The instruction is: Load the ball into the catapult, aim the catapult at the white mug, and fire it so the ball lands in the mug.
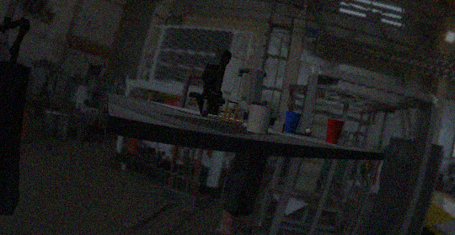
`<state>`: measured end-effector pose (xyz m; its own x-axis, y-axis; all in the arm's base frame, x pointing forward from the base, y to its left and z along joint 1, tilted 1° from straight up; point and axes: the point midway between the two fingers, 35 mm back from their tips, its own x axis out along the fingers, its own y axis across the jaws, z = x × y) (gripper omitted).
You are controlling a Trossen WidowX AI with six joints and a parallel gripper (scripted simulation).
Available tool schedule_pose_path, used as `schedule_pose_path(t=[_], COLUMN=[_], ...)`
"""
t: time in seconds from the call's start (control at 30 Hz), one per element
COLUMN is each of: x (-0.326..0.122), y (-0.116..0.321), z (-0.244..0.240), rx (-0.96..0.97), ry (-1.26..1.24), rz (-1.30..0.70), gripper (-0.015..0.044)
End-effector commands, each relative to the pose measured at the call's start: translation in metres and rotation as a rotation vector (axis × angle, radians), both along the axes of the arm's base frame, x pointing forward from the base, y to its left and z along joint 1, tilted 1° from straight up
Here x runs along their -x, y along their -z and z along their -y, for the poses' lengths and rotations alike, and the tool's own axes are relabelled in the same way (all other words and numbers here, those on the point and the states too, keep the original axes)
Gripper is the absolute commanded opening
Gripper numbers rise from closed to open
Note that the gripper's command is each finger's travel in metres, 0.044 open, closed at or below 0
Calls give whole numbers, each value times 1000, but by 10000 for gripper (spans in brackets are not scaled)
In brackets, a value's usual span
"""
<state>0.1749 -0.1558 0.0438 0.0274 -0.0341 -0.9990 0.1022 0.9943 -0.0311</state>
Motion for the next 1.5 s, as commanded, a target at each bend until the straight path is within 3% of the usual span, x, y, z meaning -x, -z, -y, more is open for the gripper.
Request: schedule_pose_path(t=[0.0,0.17,0.9,1.47], x=[0,-2,6,-19], y=[1,-12,-125,-105], z=[0,1,-6,-51], rx=[-2,-2,-2,-82], ry=[-4,-4,-4,63], rz=[0,1,0,-138], gripper=[115,0,0,0])
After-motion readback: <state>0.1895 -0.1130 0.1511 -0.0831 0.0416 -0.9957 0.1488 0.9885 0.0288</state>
